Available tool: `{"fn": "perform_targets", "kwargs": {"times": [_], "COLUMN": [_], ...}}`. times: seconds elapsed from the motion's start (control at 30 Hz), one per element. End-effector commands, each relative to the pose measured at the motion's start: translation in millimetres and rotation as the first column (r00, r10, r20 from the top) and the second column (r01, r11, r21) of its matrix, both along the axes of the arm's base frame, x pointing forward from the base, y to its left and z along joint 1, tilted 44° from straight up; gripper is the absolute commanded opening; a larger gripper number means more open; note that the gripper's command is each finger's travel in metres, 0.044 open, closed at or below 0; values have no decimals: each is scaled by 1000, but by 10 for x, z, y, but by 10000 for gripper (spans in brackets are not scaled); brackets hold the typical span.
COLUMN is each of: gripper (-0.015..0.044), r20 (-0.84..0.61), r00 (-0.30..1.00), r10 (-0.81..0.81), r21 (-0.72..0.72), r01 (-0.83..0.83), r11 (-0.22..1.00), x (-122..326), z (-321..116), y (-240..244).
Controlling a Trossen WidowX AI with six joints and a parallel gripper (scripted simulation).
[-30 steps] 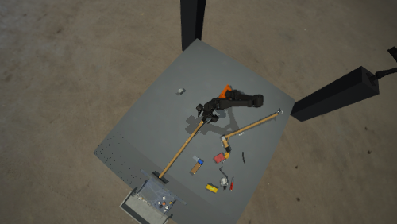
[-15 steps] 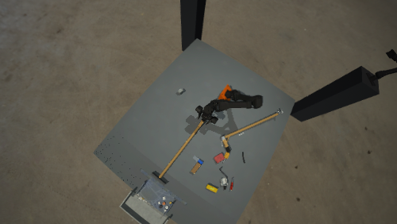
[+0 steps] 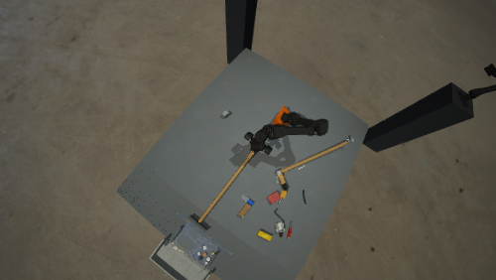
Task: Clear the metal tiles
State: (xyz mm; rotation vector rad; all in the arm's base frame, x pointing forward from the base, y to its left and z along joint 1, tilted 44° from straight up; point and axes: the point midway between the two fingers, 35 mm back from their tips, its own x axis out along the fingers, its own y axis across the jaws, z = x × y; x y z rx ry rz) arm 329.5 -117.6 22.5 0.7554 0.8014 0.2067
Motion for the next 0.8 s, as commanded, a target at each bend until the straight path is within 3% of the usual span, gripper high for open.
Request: {"fn": "perform_targets", "kwargs": {"times": [0.0, 0.77], "gripper": [6, 0], "r20": [3, 4], "r00": [1000, 1000], "r10": [2, 7], "r21": [-2, -1], "r01": [-2, -7], "r11": [1000, 1000], "x": [2, 8], "z": [7, 171], "y": [-4, 136]}}
